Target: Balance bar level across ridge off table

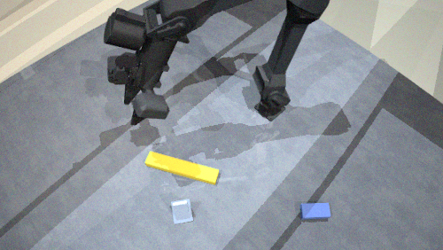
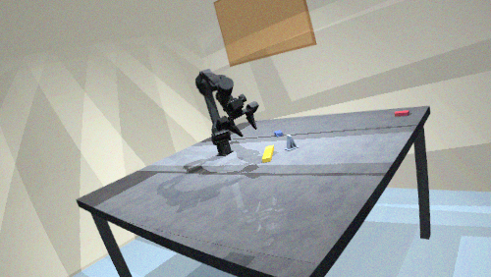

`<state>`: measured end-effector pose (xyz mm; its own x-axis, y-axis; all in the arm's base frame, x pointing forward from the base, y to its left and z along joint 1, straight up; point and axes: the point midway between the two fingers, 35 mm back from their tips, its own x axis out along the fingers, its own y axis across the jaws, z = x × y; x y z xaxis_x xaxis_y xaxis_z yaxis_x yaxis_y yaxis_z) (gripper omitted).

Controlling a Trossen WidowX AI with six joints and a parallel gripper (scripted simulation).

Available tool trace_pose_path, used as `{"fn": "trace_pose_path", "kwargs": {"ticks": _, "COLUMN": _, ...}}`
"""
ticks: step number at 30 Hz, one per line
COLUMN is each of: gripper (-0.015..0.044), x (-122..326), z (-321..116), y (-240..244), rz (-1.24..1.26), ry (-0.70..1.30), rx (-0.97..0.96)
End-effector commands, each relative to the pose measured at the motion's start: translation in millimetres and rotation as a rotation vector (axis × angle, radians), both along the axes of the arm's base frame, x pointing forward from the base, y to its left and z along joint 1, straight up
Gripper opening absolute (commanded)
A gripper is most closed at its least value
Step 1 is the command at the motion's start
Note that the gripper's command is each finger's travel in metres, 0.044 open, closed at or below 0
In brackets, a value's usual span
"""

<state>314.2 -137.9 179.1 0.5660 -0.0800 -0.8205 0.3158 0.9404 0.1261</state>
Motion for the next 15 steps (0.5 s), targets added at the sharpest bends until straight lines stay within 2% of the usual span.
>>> {"fn": "trace_pose_path", "kwargs": {"ticks": 1, "gripper": 0.0315, "x": 1, "z": -12, "y": 15, "rz": -0.058, "ry": 0.064, "rx": 0.074}}
{"fn": "trace_pose_path", "kwargs": {"ticks": 15, "gripper": 0.0315, "x": -3, "z": -38, "y": 73, "rz": -0.277, "ry": 0.267, "rx": 0.254}}
